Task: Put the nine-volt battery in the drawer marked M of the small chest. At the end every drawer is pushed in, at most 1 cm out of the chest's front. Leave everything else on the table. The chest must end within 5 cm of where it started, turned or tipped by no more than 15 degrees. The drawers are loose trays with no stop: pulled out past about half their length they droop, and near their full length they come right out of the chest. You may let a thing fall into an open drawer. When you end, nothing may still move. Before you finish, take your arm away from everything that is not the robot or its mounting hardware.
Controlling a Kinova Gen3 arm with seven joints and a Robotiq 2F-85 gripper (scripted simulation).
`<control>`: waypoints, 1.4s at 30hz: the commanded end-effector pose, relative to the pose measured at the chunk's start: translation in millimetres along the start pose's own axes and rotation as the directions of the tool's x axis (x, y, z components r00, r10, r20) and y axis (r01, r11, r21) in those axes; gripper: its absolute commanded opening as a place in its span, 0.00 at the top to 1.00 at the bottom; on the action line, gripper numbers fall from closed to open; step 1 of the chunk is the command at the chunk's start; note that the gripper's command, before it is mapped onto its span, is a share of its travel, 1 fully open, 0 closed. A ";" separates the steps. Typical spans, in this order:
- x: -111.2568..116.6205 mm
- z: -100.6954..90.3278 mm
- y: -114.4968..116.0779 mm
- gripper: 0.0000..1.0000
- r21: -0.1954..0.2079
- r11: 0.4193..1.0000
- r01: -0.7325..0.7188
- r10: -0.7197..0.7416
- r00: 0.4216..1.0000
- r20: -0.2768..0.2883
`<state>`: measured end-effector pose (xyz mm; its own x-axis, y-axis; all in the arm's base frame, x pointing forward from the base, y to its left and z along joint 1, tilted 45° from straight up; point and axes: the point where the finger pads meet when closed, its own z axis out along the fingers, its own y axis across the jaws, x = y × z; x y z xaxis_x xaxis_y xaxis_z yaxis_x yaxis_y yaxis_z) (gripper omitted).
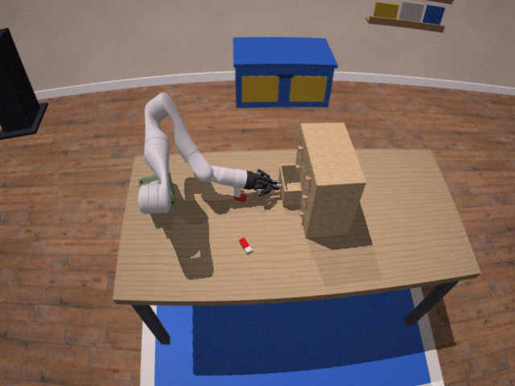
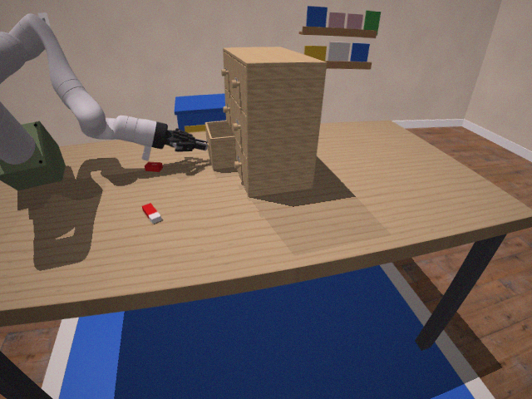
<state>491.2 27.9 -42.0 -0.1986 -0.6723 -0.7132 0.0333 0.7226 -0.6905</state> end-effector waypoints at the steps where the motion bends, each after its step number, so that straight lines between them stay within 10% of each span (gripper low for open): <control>1: -1.0 -0.2 0.6 0.87 -0.001 1.000 -0.001 0.001 1.000 0.002; 30: -0.8 -0.7 0.6 0.67 -0.001 1.000 -0.001 0.001 1.000 0.002; 42: 14.9 -43.7 0.5 0.67 -0.001 1.000 -0.001 0.001 1.000 0.002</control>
<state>452.0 15.2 -47.4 -0.2094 -0.6683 -0.7138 0.0476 0.7221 -0.6901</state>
